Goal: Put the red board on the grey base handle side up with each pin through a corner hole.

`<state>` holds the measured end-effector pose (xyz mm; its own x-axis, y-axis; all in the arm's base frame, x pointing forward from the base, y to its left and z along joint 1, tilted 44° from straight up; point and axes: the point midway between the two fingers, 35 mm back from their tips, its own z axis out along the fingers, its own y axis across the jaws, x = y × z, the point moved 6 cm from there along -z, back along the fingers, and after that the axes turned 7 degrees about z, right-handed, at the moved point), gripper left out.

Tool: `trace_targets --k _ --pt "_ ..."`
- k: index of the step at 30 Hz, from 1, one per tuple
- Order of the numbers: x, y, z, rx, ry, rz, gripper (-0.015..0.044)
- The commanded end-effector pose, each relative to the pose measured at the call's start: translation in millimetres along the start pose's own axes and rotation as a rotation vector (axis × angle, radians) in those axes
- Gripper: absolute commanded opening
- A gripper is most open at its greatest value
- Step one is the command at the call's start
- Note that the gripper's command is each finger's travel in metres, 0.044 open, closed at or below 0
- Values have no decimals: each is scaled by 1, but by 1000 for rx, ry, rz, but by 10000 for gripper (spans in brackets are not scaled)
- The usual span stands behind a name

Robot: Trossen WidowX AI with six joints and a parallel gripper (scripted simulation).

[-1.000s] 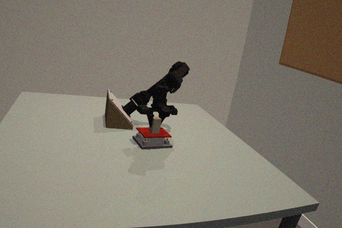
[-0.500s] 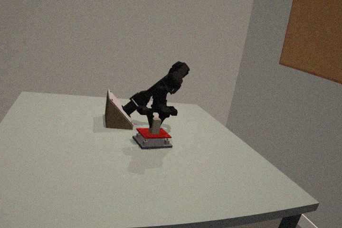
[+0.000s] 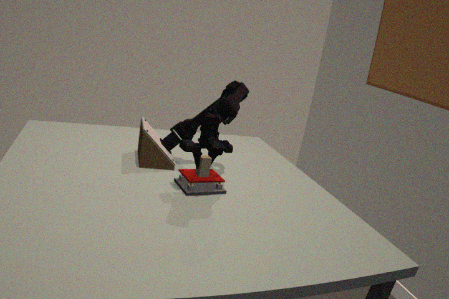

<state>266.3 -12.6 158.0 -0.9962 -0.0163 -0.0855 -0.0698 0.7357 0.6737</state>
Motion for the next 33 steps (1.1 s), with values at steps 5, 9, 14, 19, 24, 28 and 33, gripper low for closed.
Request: trace_targets --k 5,9,14,19,24,28,33 --pt "0 1 3 -5 1 5 0" --pt "0 1 4 -5 1 5 0" --pt "0 0 3 0 1 1 26" --pt "0 0 3 0 1 1 157" --pt "0 0 3 0 1 1 289" --pt "0 0 3 0 1 1 394" --pt "-1 -1 -12 1 1 1 440"
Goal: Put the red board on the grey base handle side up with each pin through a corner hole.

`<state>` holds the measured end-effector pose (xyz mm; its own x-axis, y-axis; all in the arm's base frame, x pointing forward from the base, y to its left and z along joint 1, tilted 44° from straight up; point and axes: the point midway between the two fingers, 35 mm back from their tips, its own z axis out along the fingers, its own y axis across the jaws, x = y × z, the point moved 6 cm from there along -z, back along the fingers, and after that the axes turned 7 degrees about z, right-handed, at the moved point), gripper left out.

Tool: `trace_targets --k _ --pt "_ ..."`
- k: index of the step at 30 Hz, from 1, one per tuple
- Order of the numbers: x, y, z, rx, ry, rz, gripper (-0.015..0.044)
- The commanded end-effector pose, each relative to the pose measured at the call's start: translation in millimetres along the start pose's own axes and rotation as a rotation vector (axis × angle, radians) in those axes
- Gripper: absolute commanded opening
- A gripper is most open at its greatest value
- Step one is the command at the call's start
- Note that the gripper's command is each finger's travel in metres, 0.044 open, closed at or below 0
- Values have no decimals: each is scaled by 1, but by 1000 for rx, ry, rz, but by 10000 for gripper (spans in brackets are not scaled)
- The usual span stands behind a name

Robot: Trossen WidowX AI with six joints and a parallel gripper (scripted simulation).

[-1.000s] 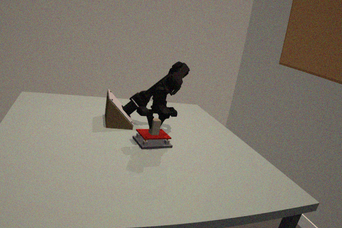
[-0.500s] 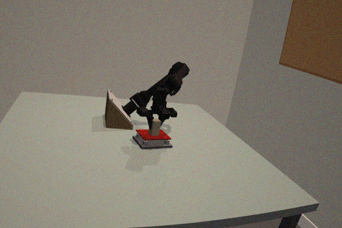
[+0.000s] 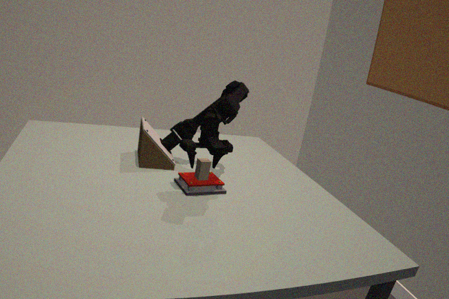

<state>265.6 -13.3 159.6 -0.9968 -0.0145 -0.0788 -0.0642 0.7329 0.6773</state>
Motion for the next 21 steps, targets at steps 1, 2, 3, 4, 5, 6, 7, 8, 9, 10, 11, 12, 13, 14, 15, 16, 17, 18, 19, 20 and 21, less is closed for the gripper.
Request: trace_targets --k 1,2,3,4,5,6,7,8,9,10,11,12,13,14,15,16,17,18,19,20,21 --pt "-1 -1 -15 5 -3 -4 440" --pt "-1 -1 -19 5 -3 -4 440" --pt "-1 -1 -24 5 -2 -4 440" --pt "-1 -1 -28 5 -2 -4 440" --pt "-1 -1 -32 5 -2 -4 440" --pt "-1 -1 -34 5 -2 -4 440" --pt "-1 -1 -35 5 -2 -4 440" --pt "-1 -1 -35 5 -2 -4 440" --pt "-1 -1 -37 4 -2 3 440" --pt "-1 -2 -42 2 0 23 440" --pt "-2 -3 -52 -1 3 56 440" --pt "-3 -3 -62 -5 6 89 440" --pt "-3 -3 -68 -8 7 108 440" --pt "-3 -4 -70 -9 8 115 440" --pt "-3 -4 -70 -9 8 115 440" --pt "-3 -4 -70 -9 8 115 440" --pt "-3 -4 -70 -9 8 115 440" --pt "-3 -4 -70 -9 8 115 440" --pt "-3 -4 -70 -9 8 115 440" --pt "-3 -4 -70 -9 8 115 440" --pt "-3 -4 -70 -9 8 115 440"
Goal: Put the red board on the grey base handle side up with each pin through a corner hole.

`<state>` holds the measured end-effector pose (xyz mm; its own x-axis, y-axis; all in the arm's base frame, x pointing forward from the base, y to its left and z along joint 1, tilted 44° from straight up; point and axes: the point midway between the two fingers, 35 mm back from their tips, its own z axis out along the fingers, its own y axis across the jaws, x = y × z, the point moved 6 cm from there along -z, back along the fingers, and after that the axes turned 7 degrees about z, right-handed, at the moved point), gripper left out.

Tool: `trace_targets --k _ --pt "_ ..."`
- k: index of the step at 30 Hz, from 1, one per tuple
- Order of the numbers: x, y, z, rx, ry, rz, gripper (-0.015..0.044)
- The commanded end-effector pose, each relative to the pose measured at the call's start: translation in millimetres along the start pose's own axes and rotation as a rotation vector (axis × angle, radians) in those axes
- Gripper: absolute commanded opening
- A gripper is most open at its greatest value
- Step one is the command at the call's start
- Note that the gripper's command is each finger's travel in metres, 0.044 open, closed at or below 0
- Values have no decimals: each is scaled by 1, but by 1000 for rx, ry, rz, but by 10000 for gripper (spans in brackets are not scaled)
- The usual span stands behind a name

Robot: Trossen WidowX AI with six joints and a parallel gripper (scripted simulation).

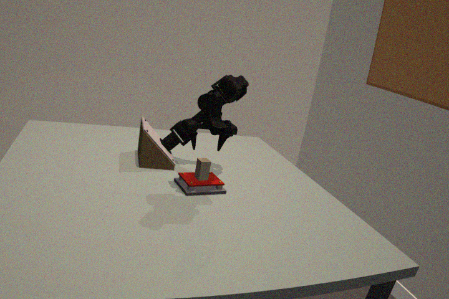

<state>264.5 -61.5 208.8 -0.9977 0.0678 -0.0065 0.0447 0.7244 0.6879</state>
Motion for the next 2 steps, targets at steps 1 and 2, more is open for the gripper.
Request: trace_targets --k 1,2 --pt "-1 -2 -1 0 11 6 440" --pt "-1 -2 -1 0 11 6 440"
